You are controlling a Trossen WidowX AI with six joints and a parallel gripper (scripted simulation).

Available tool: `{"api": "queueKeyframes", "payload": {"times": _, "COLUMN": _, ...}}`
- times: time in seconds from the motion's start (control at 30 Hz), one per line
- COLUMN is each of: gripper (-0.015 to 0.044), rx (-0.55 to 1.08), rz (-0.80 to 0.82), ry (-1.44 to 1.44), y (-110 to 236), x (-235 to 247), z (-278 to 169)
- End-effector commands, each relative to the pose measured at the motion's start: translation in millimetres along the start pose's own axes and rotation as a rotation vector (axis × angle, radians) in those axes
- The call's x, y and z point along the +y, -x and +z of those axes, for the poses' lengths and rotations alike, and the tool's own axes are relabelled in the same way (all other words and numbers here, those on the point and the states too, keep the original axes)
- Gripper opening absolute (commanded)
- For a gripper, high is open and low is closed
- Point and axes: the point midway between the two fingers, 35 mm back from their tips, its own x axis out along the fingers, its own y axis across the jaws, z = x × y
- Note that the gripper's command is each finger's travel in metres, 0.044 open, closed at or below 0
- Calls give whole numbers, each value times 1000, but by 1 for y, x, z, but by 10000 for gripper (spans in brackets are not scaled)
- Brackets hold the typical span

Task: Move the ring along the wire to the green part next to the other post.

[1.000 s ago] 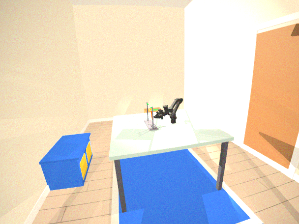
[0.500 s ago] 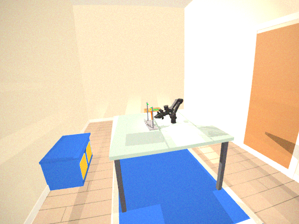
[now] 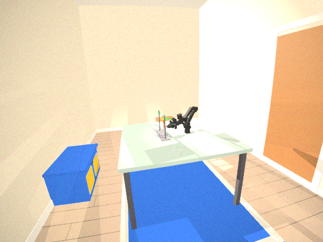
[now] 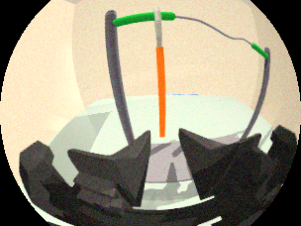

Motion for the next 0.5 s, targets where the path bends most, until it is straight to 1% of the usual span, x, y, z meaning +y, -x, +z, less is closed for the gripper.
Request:
{"api": "queueKeyframes", "payload": {"times": 0.0, "gripper": 160, "rx": 2, "rz": -7, "ry": -5, "y": 0, "x": -1, "z": -1}}
{"api": "queueKeyframes", "payload": {"times": 0.07, "gripper": 160, "rx": 2, "rz": -7, "ry": -5, "y": 0, "x": -1, "z": -1}}
{"api": "queueKeyframes", "payload": {"times": 0.13, "gripper": 212, "rx": 1, "rz": 0, "ry": 0, "y": 4, "x": 0, "z": 0}}
{"api": "queueKeyframes", "payload": {"times": 0.4, "gripper": 423, "rx": 2, "rz": 0, "ry": 0, "y": 42, "x": -2, "z": -2}}
{"api": "queueKeyframes", "payload": {"times": 0.43, "gripper": 440, "rx": 2, "rz": 0, "ry": 0, "y": 43, "x": -3, "z": -2}}
{"api": "queueKeyframes", "payload": {"times": 0.47, "gripper": 440, "rx": 2, "rz": 0, "ry": 0, "y": 43, "x": -3, "z": -2}}
